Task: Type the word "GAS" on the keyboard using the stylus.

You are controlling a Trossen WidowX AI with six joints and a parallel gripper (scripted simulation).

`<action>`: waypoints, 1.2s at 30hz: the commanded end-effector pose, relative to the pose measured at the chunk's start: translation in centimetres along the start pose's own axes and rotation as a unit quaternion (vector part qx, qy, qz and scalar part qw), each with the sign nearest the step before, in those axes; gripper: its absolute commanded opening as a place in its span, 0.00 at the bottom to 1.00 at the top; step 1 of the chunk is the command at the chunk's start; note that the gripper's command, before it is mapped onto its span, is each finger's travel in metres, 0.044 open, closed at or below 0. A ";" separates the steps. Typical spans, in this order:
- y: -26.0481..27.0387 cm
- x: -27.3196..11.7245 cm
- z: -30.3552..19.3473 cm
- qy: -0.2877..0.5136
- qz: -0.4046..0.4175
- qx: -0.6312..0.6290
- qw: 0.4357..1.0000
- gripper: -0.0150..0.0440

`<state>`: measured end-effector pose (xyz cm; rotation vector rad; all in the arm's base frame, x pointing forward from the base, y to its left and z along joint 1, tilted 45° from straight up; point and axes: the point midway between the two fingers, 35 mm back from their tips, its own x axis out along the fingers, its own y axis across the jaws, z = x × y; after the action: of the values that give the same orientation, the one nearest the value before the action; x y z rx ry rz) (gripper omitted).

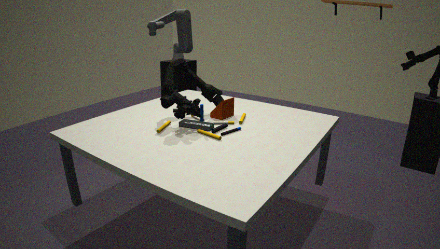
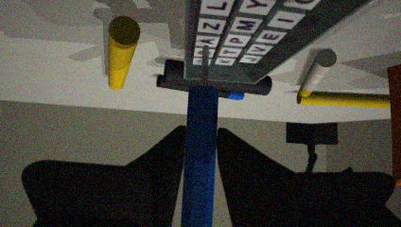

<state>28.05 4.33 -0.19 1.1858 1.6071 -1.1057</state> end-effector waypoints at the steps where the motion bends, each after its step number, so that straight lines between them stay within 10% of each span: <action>1: 0.0 0.1 0.2 -0.002 0.000 -0.004 1.000 0.39; 36: 0.1 -1.4 -2.6 -0.004 0.000 -0.008 1.000 0.40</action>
<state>28.10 6.52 1.84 1.1699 1.6068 -1.0929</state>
